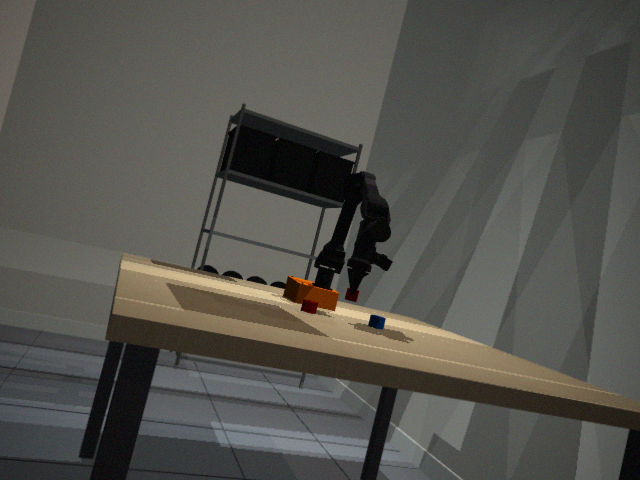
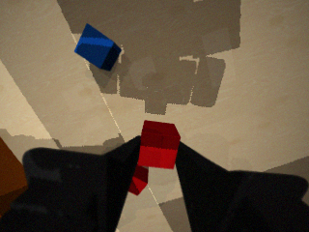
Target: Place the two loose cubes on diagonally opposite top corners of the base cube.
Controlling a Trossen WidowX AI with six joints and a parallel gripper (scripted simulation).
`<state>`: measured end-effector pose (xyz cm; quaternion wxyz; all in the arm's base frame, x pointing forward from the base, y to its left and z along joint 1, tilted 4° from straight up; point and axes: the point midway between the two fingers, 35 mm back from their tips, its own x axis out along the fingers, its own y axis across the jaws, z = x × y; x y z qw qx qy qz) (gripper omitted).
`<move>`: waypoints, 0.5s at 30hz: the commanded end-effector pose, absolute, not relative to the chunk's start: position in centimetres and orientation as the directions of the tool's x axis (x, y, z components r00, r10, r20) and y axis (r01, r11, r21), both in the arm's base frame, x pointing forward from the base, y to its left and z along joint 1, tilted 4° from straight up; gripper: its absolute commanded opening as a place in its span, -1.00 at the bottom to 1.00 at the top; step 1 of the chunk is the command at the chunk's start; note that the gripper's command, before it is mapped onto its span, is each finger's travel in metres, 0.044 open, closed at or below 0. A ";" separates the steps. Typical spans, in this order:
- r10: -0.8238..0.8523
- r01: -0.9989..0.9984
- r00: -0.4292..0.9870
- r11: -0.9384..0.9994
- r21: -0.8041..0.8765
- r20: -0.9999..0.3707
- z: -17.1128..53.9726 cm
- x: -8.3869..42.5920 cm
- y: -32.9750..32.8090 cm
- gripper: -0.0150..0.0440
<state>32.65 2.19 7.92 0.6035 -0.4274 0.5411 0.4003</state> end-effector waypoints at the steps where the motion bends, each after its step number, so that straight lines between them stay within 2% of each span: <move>1: 0.022 -0.947 0.104 0.309 -0.092 -0.994 9.1 32.7 2.2 -0.14; 15: 0.027 -0.952 0.088 0.295 -0.076 -0.996 12.1 31.9 2.1 -0.14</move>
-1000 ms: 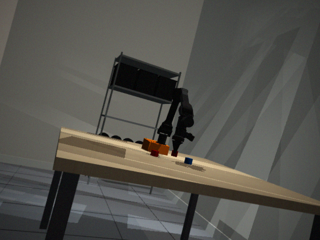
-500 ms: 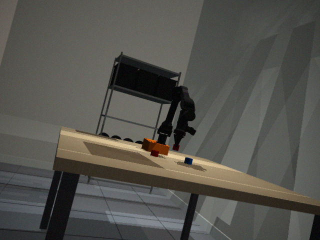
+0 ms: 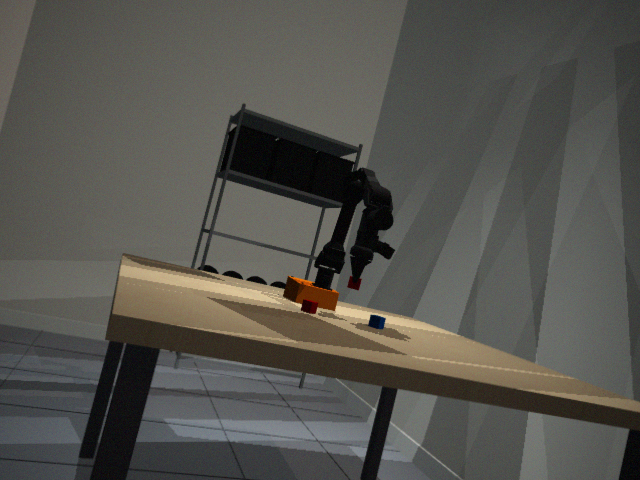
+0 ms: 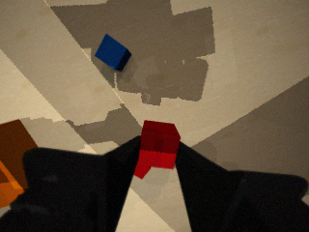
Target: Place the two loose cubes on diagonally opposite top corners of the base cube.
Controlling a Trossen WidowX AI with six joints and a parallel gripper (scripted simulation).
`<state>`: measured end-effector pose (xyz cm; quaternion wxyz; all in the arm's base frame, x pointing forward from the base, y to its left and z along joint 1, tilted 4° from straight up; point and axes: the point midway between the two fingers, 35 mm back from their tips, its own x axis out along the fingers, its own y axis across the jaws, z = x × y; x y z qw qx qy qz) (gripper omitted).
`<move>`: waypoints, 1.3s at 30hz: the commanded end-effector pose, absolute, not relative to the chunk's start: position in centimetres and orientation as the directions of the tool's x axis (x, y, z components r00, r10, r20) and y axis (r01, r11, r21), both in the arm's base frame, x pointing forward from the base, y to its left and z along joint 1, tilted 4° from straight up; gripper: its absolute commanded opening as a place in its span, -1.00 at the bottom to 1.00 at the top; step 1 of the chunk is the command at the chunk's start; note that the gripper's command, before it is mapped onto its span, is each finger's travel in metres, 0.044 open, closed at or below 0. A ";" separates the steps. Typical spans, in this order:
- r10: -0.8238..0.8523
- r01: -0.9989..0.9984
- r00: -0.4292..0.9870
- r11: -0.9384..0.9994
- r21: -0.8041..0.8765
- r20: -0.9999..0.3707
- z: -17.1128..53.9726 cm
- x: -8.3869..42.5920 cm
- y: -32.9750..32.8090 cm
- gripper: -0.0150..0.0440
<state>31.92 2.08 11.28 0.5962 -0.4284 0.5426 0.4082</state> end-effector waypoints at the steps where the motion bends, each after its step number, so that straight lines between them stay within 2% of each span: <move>1: 0.027 -0.953 0.087 0.295 -0.076 -0.996 12.1 31.9 2.1 -0.14; 18: 0.030 -0.761 0.085 0.647 -0.045 -0.996 10.7 30.4 6.2 -0.14; 39: 0.035 -0.315 0.082 0.949 0.007 -0.996 8.7 27.4 11.0 -0.14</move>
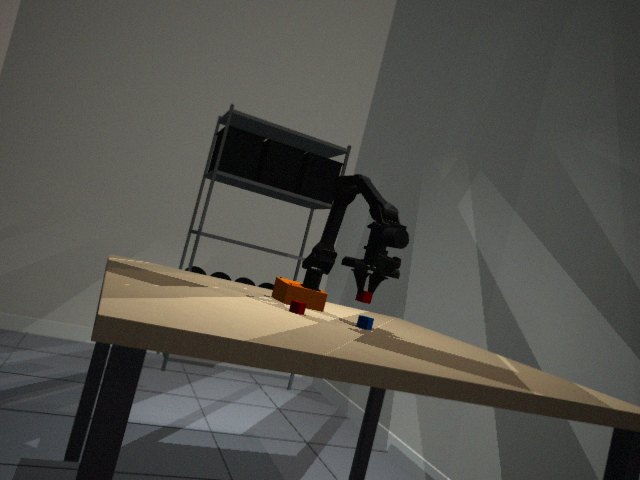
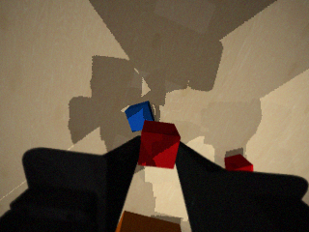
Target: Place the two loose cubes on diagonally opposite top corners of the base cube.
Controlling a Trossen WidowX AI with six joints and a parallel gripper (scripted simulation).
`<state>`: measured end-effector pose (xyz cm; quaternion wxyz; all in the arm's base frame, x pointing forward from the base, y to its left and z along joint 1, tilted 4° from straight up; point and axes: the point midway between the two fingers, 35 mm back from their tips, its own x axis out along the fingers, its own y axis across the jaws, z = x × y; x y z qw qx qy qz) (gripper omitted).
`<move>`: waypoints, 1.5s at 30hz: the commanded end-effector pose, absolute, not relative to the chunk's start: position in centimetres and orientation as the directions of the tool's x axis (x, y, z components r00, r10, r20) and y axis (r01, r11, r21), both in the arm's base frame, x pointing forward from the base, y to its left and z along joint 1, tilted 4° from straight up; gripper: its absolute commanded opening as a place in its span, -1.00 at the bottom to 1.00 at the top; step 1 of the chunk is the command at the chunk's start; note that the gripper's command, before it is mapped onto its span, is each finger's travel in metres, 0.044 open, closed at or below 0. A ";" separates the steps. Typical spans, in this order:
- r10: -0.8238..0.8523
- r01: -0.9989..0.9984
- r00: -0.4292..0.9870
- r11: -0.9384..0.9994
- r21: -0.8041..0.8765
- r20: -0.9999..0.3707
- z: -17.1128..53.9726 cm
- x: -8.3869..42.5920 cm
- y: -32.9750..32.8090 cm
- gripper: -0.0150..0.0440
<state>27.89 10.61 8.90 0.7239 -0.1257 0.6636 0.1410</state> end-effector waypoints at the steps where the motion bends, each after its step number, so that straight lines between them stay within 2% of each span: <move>1: 0.035 -0.290 0.082 0.957 0.010 -0.996 8.6 27.2 11.2 -0.14; 12: 0.038 -0.025 0.081 0.999 0.036 -0.996 7.6 25.4 13.2 -0.14; 45: 0.037 -0.015 0.081 0.999 0.036 -0.996 5.0 25.7 13.2 -0.14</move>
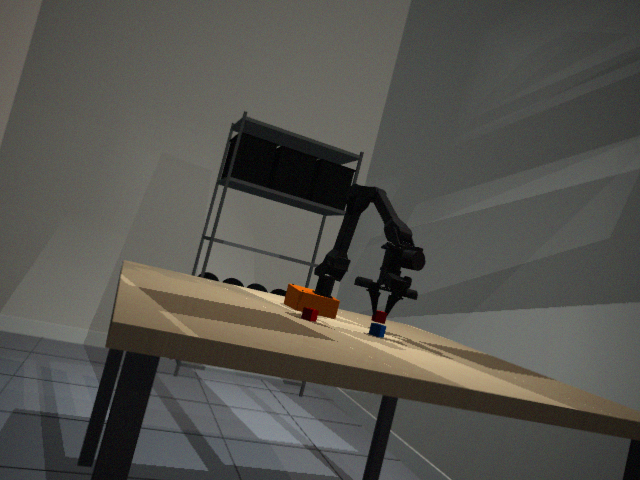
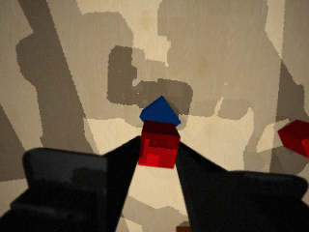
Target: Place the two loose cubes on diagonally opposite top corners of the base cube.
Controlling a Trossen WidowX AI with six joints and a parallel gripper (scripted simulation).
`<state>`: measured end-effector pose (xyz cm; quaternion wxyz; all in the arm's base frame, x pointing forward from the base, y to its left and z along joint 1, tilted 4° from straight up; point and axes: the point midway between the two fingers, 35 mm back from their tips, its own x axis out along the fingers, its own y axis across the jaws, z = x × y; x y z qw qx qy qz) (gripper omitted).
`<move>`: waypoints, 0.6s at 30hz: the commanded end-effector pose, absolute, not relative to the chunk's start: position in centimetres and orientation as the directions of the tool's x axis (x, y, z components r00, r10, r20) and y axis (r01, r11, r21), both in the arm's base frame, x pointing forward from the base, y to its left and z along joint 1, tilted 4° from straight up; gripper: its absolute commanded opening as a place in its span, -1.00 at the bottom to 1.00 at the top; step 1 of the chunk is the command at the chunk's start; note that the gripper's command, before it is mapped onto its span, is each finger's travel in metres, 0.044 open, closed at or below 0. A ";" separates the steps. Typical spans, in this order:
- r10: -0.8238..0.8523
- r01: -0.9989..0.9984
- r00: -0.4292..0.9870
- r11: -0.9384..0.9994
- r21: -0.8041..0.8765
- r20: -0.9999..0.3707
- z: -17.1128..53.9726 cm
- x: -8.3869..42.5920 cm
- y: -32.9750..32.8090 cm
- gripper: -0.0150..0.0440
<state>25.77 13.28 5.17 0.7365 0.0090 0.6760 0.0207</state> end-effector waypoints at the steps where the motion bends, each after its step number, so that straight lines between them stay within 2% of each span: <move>1: 0.037 -0.015 0.081 0.999 0.036 -0.996 5.0 25.7 13.2 -0.14; 18: 0.037 -0.021 0.081 0.999 0.036 -0.996 4.8 25.7 13.2 -0.14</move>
